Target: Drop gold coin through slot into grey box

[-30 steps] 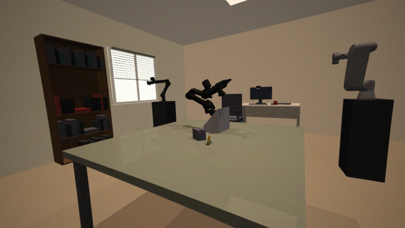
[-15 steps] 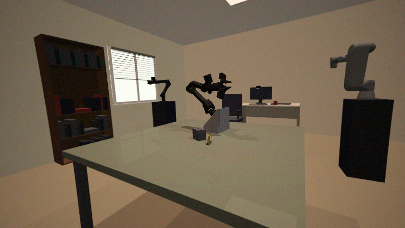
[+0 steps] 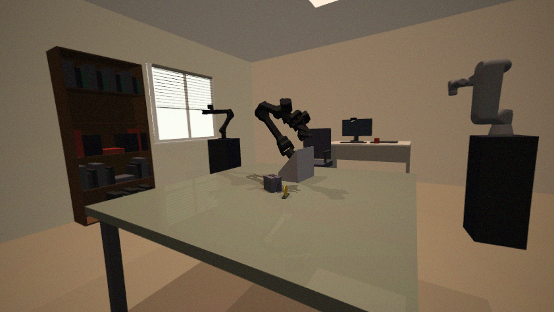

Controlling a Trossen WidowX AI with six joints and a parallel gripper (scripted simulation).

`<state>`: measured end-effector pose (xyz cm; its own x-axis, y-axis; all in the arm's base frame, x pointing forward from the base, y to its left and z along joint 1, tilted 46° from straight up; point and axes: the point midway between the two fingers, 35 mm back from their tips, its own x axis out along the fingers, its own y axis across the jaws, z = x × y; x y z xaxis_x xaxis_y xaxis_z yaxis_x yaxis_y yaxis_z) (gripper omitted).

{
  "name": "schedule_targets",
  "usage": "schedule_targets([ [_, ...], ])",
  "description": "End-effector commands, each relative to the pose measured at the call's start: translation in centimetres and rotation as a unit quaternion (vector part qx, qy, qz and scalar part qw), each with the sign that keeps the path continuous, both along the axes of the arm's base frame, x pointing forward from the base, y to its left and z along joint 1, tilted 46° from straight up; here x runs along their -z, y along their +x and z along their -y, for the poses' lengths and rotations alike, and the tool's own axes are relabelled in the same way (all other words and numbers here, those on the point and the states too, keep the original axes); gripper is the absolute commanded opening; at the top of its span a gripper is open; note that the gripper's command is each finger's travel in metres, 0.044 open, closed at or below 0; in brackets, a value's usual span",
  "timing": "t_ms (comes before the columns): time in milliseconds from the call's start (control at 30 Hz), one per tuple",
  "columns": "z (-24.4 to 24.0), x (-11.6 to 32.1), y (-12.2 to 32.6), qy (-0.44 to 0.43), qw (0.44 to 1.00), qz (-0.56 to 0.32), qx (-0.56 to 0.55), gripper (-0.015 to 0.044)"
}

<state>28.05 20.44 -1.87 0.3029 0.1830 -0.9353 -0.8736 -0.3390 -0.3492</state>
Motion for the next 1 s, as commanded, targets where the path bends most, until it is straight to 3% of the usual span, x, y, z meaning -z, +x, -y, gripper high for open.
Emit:
schedule_targets([
  [0, 5.8, 3.0, 4.1, -0.086, 0.924, -0.058, 0.368, 0.0161],
  [267, 11.1, 4.9, 6.0, -0.159, 0.773, -0.029, 0.614, 0.0161],
  [567, 17.2, 6.2, 7.3, -0.222, 0.559, 0.082, 0.795, 0.0161],
  [967, 17.6, 6.3, 7.2, -0.225, 0.542, 0.094, 0.804, 0.0161],
])
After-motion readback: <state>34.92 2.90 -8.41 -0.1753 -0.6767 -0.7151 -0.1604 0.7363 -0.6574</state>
